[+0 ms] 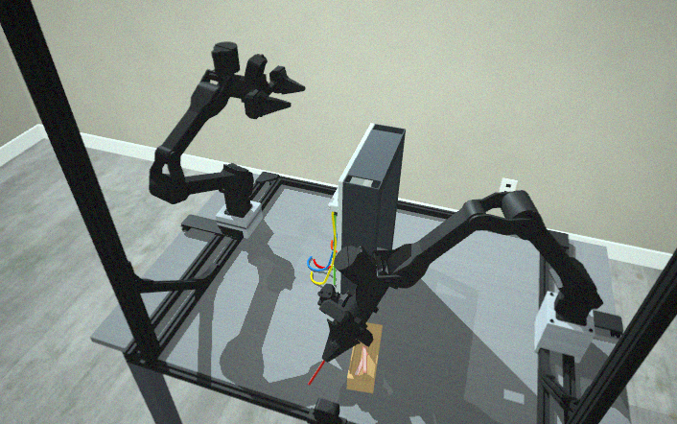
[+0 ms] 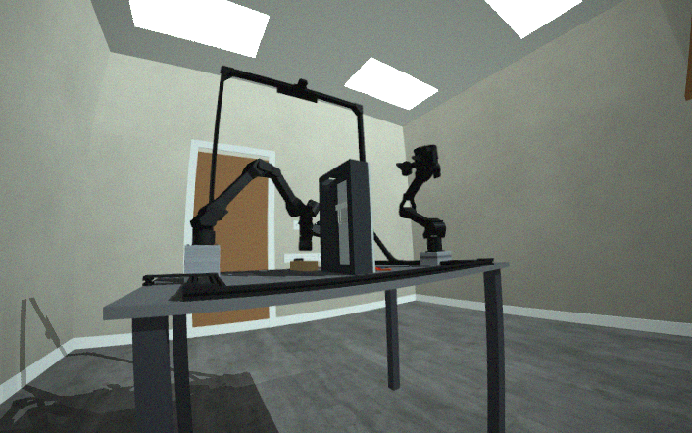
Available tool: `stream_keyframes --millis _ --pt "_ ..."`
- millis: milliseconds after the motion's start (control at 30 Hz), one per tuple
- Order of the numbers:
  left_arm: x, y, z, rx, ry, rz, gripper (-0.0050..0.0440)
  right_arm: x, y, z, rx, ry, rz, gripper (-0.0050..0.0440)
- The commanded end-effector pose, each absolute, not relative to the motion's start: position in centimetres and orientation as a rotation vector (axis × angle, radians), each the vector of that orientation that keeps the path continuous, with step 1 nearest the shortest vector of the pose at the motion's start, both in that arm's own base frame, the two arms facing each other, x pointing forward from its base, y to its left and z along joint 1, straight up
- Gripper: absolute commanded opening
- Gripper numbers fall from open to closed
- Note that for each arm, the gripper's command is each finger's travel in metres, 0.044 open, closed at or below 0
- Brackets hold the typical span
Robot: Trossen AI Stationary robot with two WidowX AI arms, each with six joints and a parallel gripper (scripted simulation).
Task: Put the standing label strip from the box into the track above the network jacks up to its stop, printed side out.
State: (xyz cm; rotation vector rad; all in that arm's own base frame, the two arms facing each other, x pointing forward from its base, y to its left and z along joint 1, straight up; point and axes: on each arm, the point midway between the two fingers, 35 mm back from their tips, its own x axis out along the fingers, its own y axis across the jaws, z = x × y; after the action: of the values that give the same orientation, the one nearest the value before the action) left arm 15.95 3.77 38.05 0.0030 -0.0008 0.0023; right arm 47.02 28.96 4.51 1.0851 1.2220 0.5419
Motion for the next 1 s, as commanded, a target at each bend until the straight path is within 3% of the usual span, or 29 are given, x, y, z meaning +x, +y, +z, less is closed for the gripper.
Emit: stream_keyframes --millis 0,967 --pt "15.9 3.7 38.2 0.004 -0.002 0.000 0.0440 47.3 28.8 7.7 1.117 1.167 0.610 -0.0050" --pt "15.9 3.7 38.2 0.004 -0.002 0.000 0.0440 46.6 27.9 8.8 1.216 1.158 0.736 -0.0050"
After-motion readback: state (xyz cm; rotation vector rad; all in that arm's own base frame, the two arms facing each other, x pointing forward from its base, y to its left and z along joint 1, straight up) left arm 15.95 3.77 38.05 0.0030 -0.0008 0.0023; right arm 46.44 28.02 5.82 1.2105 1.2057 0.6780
